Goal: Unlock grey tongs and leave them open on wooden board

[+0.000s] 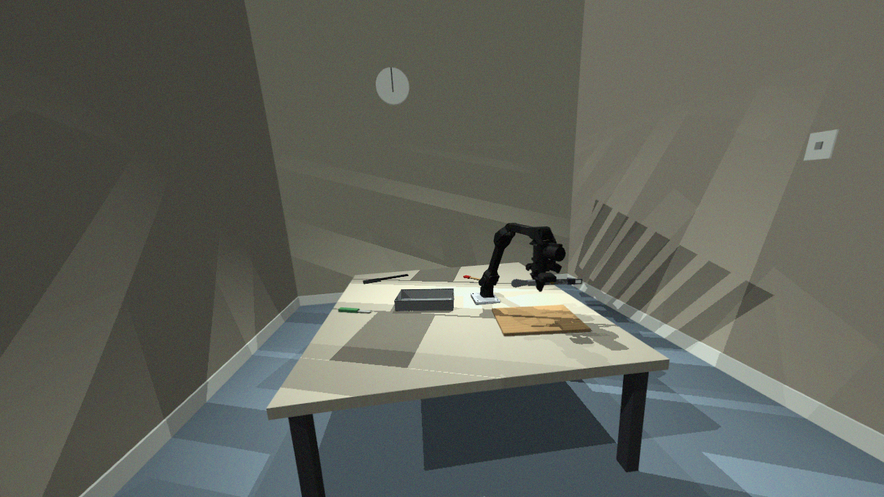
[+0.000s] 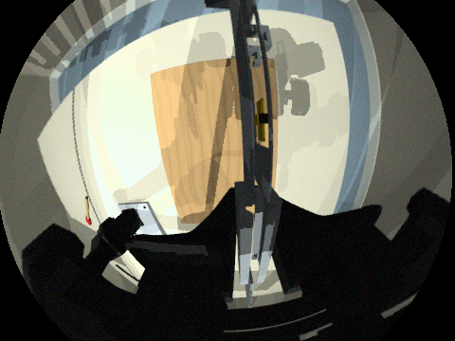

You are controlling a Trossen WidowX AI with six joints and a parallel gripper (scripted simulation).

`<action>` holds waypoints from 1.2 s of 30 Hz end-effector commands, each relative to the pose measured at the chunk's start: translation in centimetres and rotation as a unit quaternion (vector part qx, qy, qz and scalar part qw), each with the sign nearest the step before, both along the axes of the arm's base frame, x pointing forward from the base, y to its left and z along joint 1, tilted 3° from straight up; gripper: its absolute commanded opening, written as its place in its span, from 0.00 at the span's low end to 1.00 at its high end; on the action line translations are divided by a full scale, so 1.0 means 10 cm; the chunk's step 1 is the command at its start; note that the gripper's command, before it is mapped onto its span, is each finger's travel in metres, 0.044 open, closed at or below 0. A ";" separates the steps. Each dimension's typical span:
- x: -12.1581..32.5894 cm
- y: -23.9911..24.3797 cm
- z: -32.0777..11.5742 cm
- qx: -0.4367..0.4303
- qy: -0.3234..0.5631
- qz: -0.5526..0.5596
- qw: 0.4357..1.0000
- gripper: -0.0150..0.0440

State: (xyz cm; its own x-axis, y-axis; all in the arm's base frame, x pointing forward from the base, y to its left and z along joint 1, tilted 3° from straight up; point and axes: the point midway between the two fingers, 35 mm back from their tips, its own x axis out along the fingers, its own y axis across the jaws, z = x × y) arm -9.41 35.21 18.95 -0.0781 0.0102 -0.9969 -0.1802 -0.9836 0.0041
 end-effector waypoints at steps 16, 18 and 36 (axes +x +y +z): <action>-0.01 0.05 -0.12 0.005 -0.009 -0.004 1.000 0.00; -0.01 0.05 -0.15 0.005 -0.009 -0.004 1.000 0.00; -0.03 0.08 -0.45 0.005 -0.009 -0.004 1.000 0.00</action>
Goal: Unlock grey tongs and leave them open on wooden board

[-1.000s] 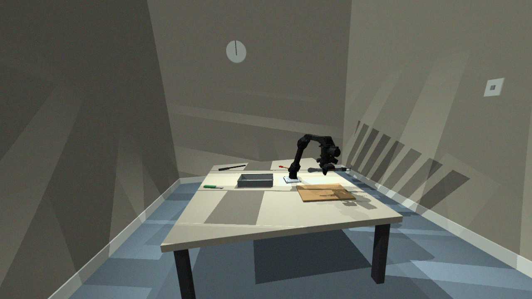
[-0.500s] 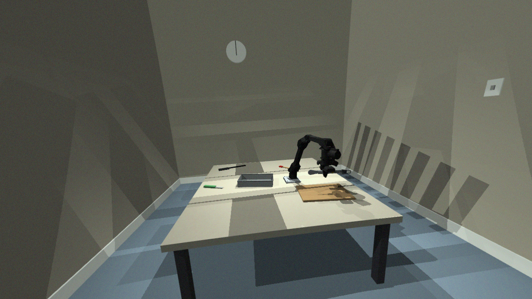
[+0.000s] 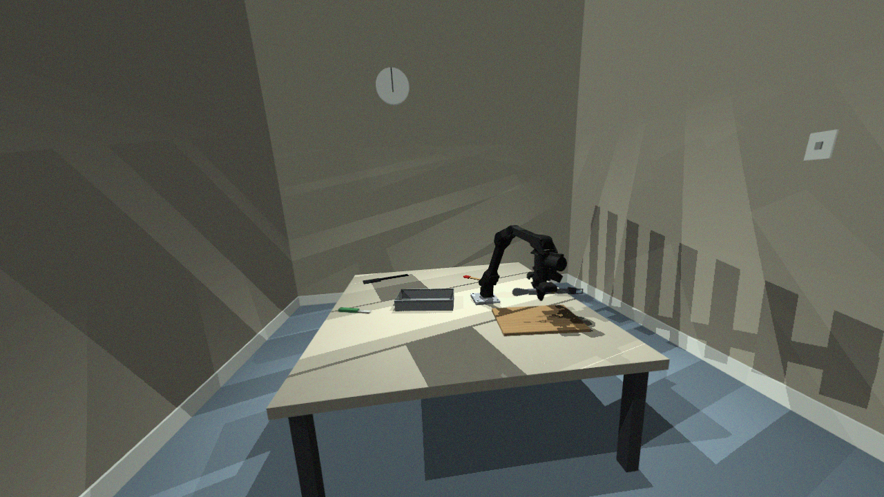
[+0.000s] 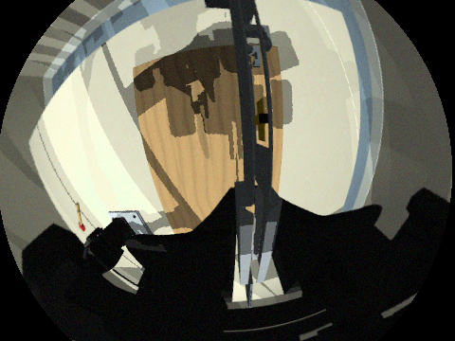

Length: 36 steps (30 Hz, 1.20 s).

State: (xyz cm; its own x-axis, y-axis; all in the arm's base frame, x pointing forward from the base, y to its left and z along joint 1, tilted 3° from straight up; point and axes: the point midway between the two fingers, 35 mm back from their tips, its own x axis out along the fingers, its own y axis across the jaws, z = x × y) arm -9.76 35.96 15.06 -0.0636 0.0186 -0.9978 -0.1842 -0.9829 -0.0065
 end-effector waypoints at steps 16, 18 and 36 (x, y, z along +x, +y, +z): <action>-0.02 0.01 -0.32 0.001 -0.001 -0.002 1.000 0.00; -0.02 0.01 -0.35 0.001 -0.001 -0.002 1.000 0.00; -0.02 -0.02 -0.65 0.001 -0.001 -0.002 1.000 0.00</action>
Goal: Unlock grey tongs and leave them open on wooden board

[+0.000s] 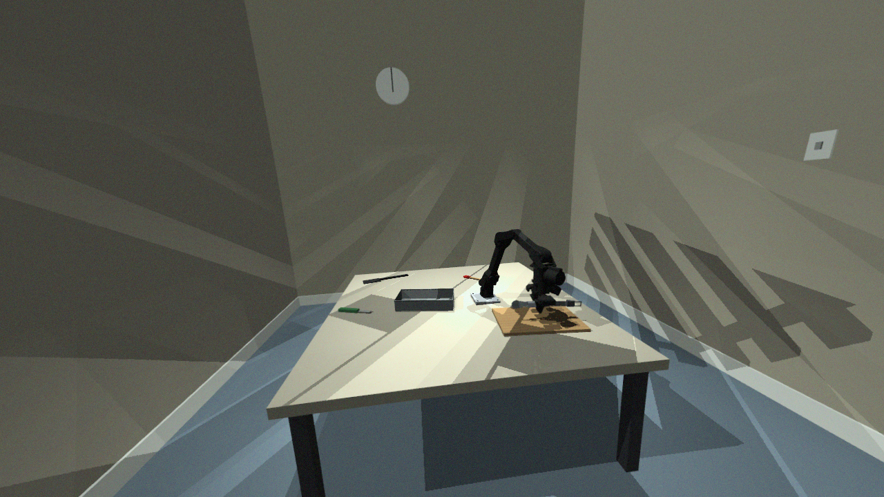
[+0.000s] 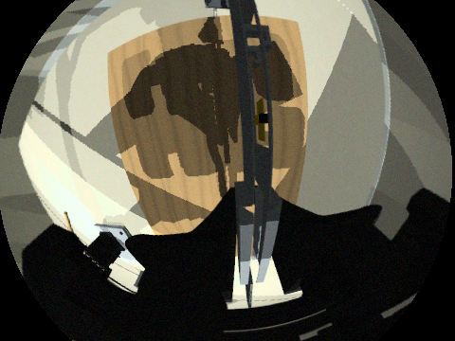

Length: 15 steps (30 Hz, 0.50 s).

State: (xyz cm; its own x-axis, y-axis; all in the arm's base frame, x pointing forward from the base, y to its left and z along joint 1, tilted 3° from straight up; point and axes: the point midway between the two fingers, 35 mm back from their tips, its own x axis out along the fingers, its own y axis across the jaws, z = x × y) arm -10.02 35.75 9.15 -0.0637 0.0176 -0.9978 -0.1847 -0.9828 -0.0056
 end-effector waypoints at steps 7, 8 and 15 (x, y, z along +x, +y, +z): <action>0.00 -0.02 -0.13 0.001 -0.001 -0.002 1.000 0.00; 0.00 -0.02 -0.13 0.001 -0.001 -0.002 1.000 0.00; 0.00 -0.02 -0.12 -0.001 0.000 0.000 1.000 0.22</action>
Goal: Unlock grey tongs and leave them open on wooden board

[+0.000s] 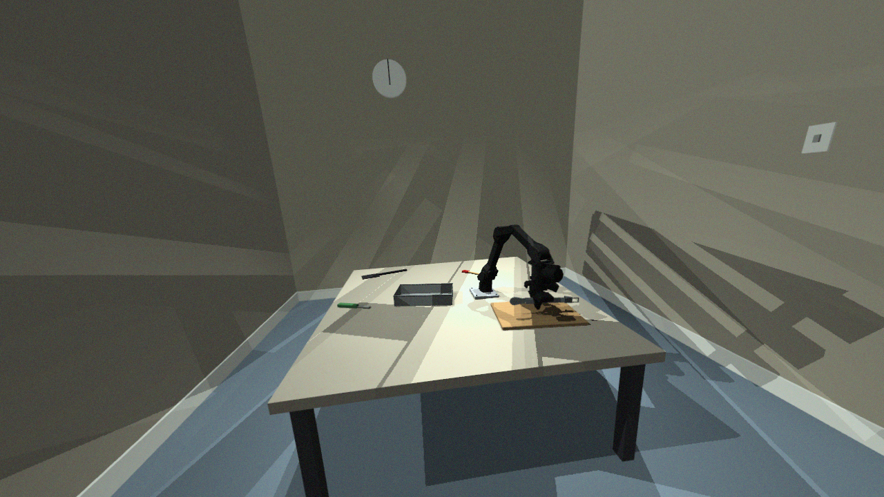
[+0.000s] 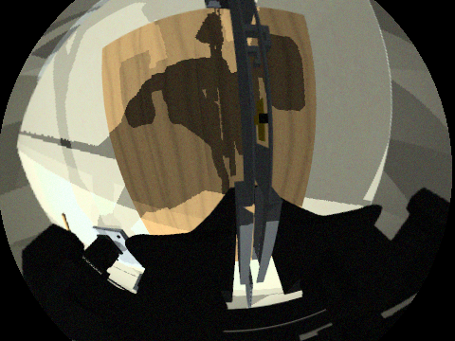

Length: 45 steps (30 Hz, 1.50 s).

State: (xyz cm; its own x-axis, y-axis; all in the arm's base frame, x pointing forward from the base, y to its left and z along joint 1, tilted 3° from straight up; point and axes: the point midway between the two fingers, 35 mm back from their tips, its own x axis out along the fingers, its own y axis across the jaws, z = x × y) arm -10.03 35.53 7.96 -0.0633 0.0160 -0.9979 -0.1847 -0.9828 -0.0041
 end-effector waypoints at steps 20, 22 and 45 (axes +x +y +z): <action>0.00 0.00 0.00 0.000 0.000 0.000 1.000 1.00; -0.01 -0.02 0.02 -0.001 -0.001 0.000 1.000 1.00; -0.22 -1.48 1.12 -0.003 0.001 -0.002 1.000 1.00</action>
State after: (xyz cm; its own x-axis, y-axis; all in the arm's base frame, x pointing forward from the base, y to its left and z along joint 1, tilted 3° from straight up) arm -12.37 21.22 18.85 -0.0688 0.0080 -0.9976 -0.1845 -0.9828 0.0049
